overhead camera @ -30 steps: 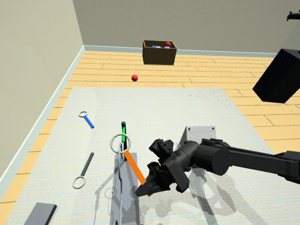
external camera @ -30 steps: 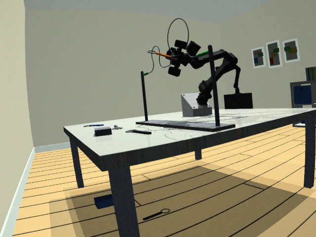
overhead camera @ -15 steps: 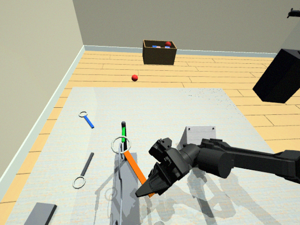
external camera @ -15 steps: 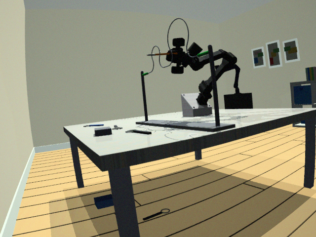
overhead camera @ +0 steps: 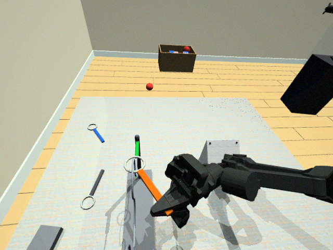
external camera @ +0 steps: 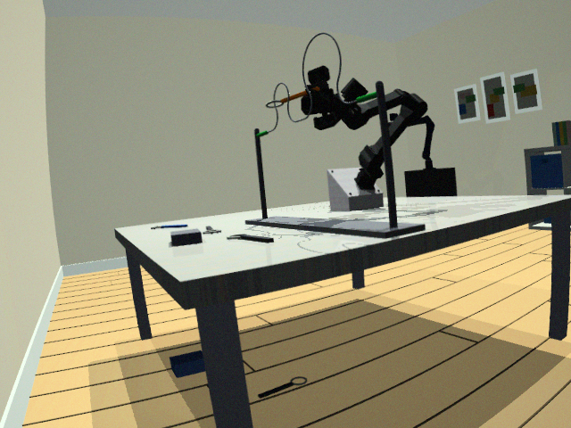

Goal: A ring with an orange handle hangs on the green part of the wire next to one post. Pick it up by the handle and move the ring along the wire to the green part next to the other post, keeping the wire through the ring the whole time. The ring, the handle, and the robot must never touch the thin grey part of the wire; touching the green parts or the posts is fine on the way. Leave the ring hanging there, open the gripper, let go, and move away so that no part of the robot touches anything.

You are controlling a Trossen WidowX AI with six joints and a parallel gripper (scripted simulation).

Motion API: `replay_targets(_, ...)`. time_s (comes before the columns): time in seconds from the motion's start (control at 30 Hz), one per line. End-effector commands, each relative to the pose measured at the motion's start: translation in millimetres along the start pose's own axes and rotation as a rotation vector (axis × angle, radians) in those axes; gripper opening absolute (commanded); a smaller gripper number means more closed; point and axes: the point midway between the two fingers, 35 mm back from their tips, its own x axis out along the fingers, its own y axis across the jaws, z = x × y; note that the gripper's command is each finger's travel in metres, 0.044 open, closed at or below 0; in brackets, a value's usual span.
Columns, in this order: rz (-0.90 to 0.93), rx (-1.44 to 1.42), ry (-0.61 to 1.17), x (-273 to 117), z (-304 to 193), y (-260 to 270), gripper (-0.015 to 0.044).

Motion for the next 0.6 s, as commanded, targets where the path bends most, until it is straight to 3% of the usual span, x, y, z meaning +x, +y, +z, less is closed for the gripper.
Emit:
replay_targets(0.0,0.036,0.061,-0.007,0.5,-0.2,3.0,-0.0150)
replay_targets(0.57,0.036,0.062,-0.005,0.4,-4.4,-14.0,-0.0150)
